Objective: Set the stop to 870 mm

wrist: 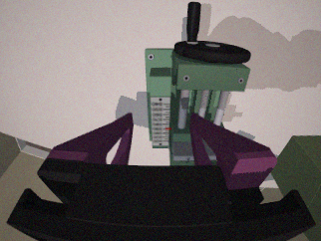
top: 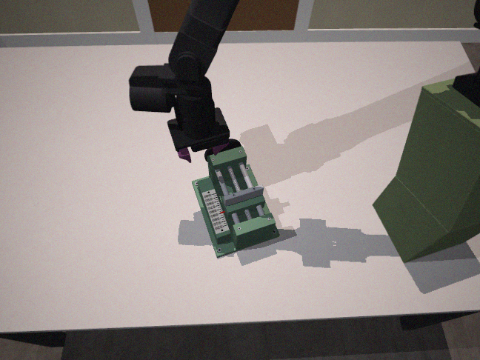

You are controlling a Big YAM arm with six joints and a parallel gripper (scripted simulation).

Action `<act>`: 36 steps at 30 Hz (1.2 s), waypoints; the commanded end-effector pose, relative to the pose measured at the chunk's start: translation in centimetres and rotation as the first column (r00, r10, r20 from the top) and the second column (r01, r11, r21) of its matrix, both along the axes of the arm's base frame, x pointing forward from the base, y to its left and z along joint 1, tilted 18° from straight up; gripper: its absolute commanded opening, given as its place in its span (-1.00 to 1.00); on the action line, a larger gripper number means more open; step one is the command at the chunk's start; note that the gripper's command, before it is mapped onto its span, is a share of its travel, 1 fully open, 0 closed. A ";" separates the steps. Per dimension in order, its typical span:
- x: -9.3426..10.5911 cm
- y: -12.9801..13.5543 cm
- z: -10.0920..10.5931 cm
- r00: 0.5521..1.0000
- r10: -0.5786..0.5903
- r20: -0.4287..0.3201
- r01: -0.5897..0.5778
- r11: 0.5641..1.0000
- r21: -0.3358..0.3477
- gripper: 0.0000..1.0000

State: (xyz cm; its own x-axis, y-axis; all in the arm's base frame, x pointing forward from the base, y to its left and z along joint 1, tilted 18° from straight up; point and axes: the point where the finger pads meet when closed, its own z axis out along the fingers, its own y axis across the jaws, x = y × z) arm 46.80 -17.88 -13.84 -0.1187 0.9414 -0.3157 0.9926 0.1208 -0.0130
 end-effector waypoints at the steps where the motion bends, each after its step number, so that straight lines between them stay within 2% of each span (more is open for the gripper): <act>1: 1.7 -0.4 1.5 0.999 -0.007 0.038 0.007 1.000 -0.010 0.06; 10: 1.7 -0.7 1.6 0.999 -0.008 0.038 0.008 1.000 -0.011 0.06; 13: 0.2 -2.3 2.2 0.999 -0.002 0.033 0.002 1.000 -0.010 0.06; 15: 0.2 -2.3 2.2 0.999 -0.002 0.033 0.002 1.000 -0.010 0.06; 20: -2.0 -8.1 4.1 1.000 -0.002 0.025 0.002 1.000 -0.011 0.06; 23: -1.5 -10.2 5.3 0.999 -0.002 0.041 0.003 1.000 -0.022 0.06; 24: -1.5 -10.2 5.3 0.999 -0.002 0.041 0.003 1.000 -0.022 0.06; 25: -2.0 -9.9 3.8 1.000 -0.002 0.016 0.002 1.000 -0.009 0.06; 26: -1.6 -8.5 3.1 1.000 0.027 0.003 -0.027 1.000 -0.003 0.06; 27: -2.0 -8.2 2.9 1.000 0.027 -0.005 -0.027 1.000 0.002 0.06; 33: -2.0 -8.3 2.8 1.000 0.027 -0.001 -0.027 1.000 -0.002 0.06; 36: -1.4 -10.5 2.6 1.000 -0.002 0.031 0.003 1.000 -0.018 0.06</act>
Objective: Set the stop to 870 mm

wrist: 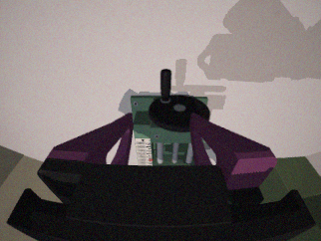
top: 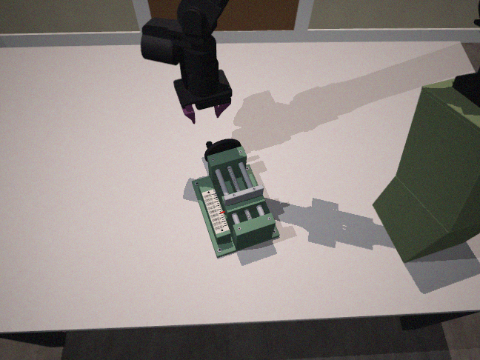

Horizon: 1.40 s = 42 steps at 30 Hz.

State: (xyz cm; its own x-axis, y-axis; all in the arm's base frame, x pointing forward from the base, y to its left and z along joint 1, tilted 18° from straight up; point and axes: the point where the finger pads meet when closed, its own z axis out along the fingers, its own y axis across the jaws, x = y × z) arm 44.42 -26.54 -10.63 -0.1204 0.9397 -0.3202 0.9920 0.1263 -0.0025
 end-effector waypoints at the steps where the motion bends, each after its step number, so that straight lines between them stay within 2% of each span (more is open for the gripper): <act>1: 0.9 -2.1 -1.4 1.000 -0.008 0.020 0.008 1.000 -0.014 0.06; 4: 0.9 -2.8 -3.6 1.000 -0.008 0.018 0.008 1.000 -0.013 0.06; 7: 0.9 -2.9 -3.9 1.000 -0.008 0.018 0.008 1.000 -0.013 0.06; 8: 0.1 -2.2 -4.3 1.000 -0.004 -0.001 0.004 1.000 -0.004 0.06; 9: 0.3 -1.4 -4.4 1.000 0.012 -0.009 -0.012 1.000 0.001 0.06; 11: 1.5 -1.5 -2.2 0.999 0.018 0.028 -0.018 1.000 -0.019 0.06; 14: 1.1 -2.3 -2.2 1.000 -0.002 0.030 0.003 1.000 -0.019 0.06; 18: 0.3 -2.1 -4.2 1.000 -0.005 0.002 0.005 1.000 -0.005 0.06; 30: 0.8 -3.5 -6.0 1.000 -0.008 0.016 0.008 1.000 -0.012 0.06; 42: 0.7 -4.7 -9.9 1.000 -0.008 0.013 0.008 1.000 -0.012 0.06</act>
